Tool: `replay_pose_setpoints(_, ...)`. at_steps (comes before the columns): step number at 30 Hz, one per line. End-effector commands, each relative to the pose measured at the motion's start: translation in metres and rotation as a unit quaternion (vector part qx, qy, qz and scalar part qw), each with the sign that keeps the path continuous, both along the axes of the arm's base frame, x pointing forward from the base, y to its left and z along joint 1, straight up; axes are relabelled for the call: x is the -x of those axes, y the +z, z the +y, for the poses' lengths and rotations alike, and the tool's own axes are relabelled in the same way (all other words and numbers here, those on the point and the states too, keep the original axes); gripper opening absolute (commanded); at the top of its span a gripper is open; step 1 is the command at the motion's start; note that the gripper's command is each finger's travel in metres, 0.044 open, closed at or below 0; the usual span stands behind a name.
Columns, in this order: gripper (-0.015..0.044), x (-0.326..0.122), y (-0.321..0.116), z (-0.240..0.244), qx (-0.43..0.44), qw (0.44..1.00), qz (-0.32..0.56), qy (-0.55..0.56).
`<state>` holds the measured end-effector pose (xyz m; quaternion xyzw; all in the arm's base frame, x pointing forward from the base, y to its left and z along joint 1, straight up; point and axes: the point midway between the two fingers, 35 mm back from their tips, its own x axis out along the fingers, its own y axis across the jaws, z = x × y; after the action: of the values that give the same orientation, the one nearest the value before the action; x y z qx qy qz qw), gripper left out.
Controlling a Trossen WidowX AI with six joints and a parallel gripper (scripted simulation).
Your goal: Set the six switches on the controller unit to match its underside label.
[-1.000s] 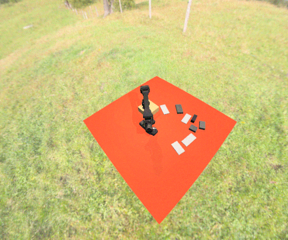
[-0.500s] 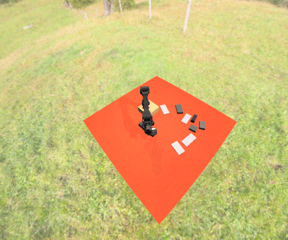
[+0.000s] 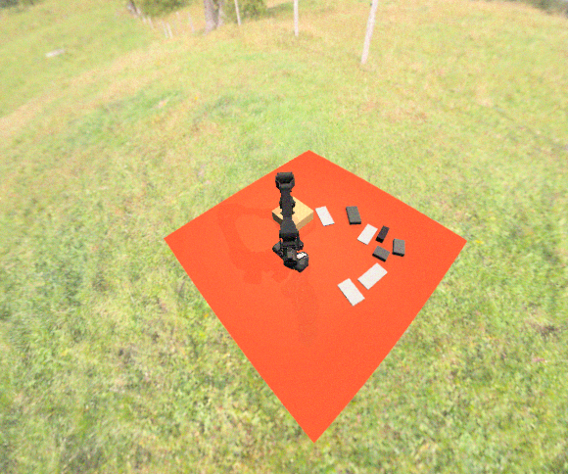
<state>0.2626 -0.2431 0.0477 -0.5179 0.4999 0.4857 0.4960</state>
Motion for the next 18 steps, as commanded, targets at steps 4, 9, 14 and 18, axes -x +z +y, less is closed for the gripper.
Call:
replay_pose_setpoints(4, 0.0338, -0.001, -0.008, 0.0, -0.008, 1.0, 0.004, 0.005)
replay_pose_setpoints(9, 0.0338, -0.001, -0.011, -0.002, -0.007, 1.0, 0.004, 0.005)
replay_pose_setpoints(14, 0.0338, -0.001, -0.014, -0.004, -0.007, 1.0, 0.004, 0.005)
replay_pose_setpoints(18, 0.0338, -0.001, -0.017, -0.006, -0.007, 1.0, 0.004, 0.005)
